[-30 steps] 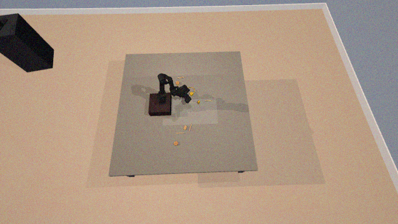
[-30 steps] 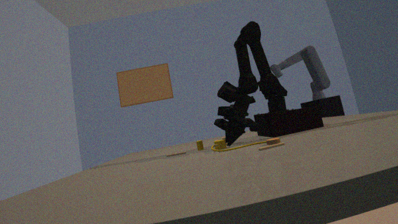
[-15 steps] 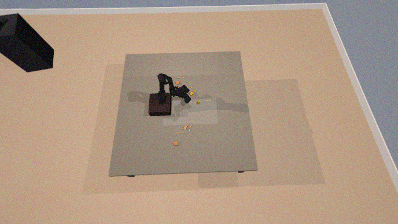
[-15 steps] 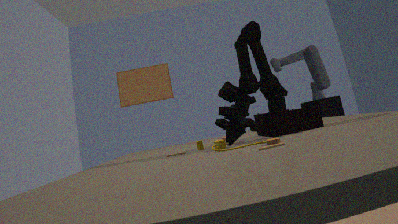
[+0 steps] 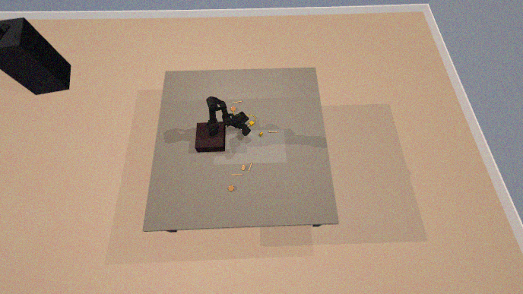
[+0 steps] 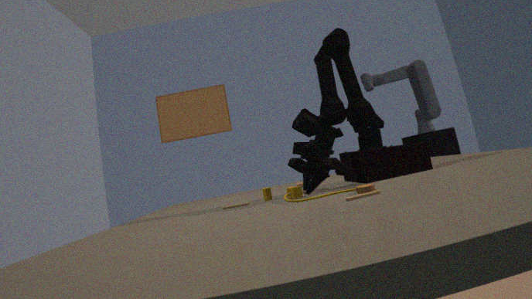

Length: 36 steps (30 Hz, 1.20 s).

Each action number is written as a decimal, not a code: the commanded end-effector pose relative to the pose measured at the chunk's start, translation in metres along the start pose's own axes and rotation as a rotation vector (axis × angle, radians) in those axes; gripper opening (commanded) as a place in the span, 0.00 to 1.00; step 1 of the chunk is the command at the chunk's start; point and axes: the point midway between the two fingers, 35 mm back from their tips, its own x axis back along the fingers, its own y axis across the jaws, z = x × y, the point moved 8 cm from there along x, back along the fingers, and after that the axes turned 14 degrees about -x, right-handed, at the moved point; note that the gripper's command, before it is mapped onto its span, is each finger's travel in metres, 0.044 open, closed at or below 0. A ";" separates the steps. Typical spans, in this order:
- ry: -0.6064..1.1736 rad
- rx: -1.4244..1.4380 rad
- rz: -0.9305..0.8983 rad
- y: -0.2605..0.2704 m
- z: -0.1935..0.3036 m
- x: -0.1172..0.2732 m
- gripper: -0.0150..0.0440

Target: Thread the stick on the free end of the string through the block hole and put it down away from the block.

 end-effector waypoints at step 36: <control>0.021 0.002 0.013 -0.002 0.017 0.009 0.25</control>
